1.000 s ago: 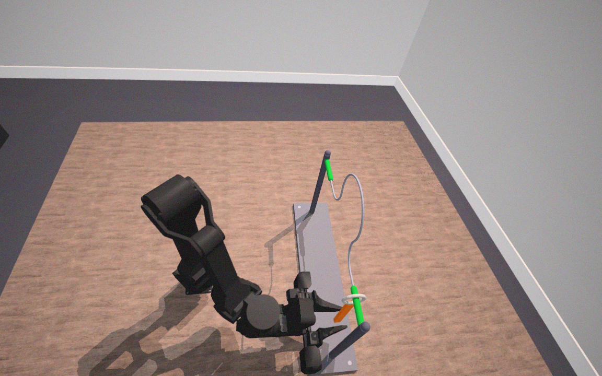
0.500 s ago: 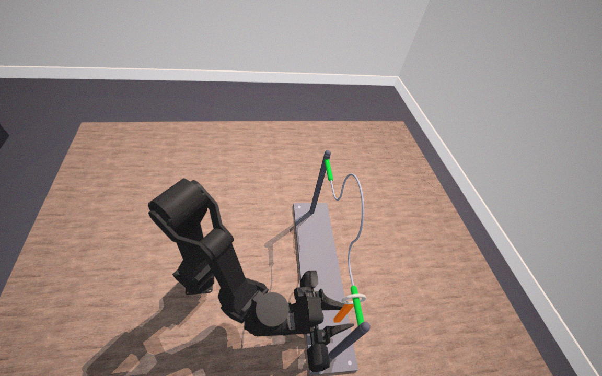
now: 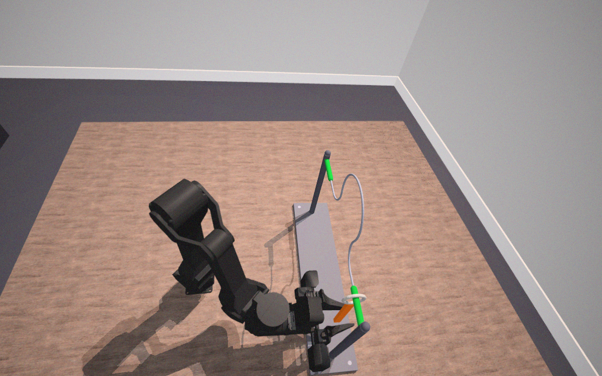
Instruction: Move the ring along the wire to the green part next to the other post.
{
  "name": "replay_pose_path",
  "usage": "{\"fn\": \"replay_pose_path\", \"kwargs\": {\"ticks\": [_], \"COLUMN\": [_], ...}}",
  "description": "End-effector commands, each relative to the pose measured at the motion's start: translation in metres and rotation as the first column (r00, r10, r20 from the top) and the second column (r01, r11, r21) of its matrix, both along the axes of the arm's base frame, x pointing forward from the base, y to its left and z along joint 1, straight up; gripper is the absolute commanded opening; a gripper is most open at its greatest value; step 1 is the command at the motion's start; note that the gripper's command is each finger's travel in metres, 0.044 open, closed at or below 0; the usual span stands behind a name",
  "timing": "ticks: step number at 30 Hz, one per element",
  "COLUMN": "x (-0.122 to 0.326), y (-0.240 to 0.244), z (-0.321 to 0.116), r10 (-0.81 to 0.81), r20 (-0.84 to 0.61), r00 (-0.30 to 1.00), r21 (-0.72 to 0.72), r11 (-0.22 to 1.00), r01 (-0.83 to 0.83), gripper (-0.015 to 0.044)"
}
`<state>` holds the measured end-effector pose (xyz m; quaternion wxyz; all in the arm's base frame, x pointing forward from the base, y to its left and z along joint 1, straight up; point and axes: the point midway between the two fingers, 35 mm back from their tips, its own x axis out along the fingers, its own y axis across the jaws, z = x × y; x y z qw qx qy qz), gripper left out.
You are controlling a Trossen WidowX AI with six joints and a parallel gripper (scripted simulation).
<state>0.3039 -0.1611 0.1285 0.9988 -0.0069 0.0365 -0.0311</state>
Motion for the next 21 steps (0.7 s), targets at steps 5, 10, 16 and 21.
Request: {"fn": "replay_pose_path", "kwargs": {"ticks": [5, 10, 16, 21], "x": [0.0000, 0.0000, 0.0000, 0.0000], "y": [0.0000, 0.0000, 0.0000, 0.0000], "z": [0.0000, 0.0000, 0.0000, 0.0009], "r10": [0.000, 0.000, 0.000, 0.000], "r20": [0.000, 0.000, 0.000, 0.000], "r00": [1.000, 1.000, 1.000, 1.000], "r21": [0.000, 0.000, 0.000, 0.000], "r11": [1.000, 1.000, 1.000, 1.000], "r01": [0.000, 0.000, 0.000, 0.000], "gripper": [0.0003, -0.0129, -0.0150, -0.0150]}}
